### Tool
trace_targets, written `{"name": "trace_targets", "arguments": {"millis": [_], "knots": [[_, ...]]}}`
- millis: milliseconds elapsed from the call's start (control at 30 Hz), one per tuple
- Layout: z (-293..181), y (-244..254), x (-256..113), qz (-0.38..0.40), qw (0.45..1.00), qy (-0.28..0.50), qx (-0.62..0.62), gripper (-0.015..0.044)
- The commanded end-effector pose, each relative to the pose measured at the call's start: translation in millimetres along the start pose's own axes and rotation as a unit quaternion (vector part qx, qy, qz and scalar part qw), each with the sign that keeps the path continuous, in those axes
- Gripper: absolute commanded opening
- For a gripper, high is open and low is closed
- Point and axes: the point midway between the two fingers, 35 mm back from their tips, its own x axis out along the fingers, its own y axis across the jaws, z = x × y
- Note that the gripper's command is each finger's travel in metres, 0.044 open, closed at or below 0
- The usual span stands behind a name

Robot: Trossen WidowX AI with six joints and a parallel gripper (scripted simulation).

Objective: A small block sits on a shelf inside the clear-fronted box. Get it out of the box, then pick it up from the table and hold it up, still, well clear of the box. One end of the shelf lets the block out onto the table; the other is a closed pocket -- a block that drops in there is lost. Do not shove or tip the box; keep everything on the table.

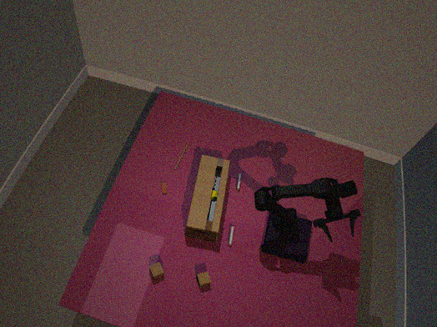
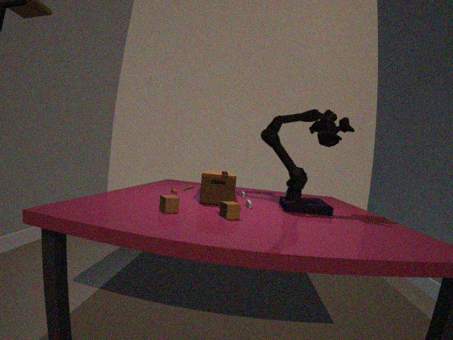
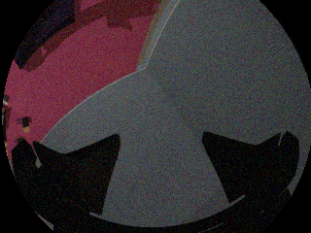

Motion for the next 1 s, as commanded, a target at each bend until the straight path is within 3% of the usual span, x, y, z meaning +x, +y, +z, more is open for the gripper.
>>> {"name": "trace_targets", "arguments": {"millis": [0, 300, 467, 700, 967], "knots": [[2.0, -1.6, -0.8, -0.004, 1.0, -0.005, -0.001, 0.04], [76.5, -51.6, -53.3, -0.104, 0.974, -0.198, 0.044, 0.04], [126.0, -66.2, -115.5, -0.122, 0.928, -0.344, 0.076, 0.04], [176.1, -45.2, -220.3, -0.077, 0.847, -0.52, 0.076, 0.04], [193.0, 33.5, -330.1, 0.039, 0.77, -0.637, 0.022, 0.04]]}}
